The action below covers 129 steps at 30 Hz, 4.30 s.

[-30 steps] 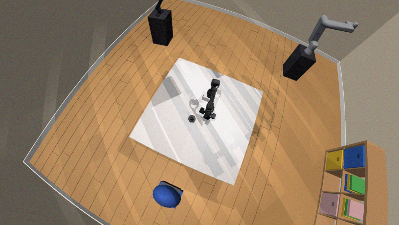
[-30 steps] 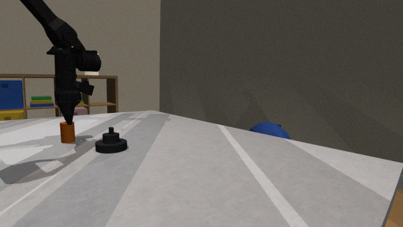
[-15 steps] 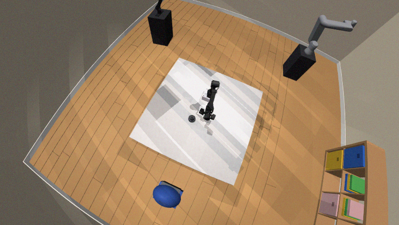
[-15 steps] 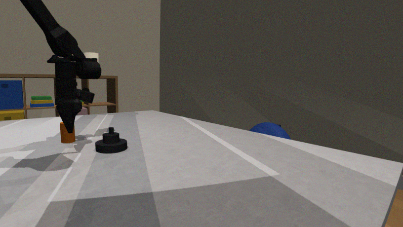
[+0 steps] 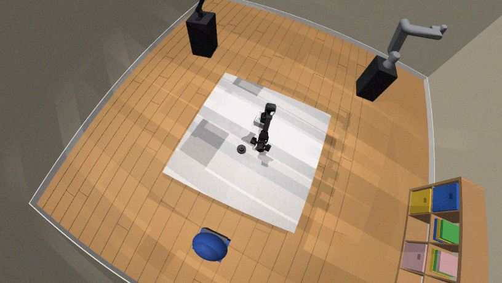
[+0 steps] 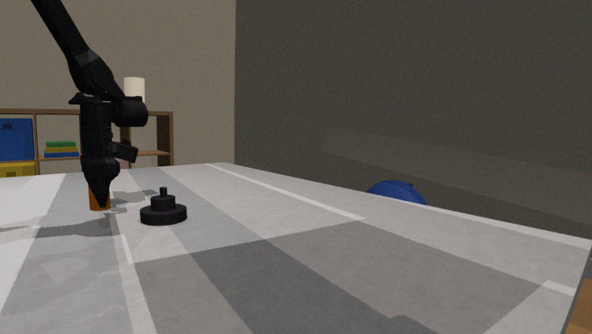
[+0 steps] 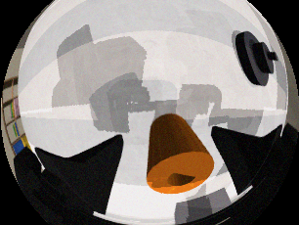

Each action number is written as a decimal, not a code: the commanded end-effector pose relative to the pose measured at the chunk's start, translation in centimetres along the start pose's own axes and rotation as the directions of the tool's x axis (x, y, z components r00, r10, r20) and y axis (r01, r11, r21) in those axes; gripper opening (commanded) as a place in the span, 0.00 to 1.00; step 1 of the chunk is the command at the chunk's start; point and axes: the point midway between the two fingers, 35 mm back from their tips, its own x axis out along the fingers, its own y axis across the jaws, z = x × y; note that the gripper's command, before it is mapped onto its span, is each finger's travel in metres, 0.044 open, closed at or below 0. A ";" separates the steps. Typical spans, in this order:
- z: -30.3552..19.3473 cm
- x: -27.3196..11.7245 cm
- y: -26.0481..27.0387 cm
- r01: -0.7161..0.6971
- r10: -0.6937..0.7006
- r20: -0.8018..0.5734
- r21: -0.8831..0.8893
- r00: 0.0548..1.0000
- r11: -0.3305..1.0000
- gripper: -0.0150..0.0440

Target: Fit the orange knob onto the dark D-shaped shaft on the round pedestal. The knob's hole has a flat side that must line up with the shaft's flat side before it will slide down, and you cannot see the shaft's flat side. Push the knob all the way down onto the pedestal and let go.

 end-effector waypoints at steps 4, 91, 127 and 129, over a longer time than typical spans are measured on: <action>-0.2 0.4 -0.1 0.003 -0.003 -0.005 0.004 1.000 1.000 0.82; 7.4 -10.5 -8.6 -0.002 0.002 0.002 0.022 1.000 1.000 0.25; 9.7 -6.2 -14.5 0.017 -0.017 0.004 0.008 1.000 1.000 0.25; 9.7 -6.4 -14.5 0.017 -0.017 0.004 0.009 1.000 1.000 0.25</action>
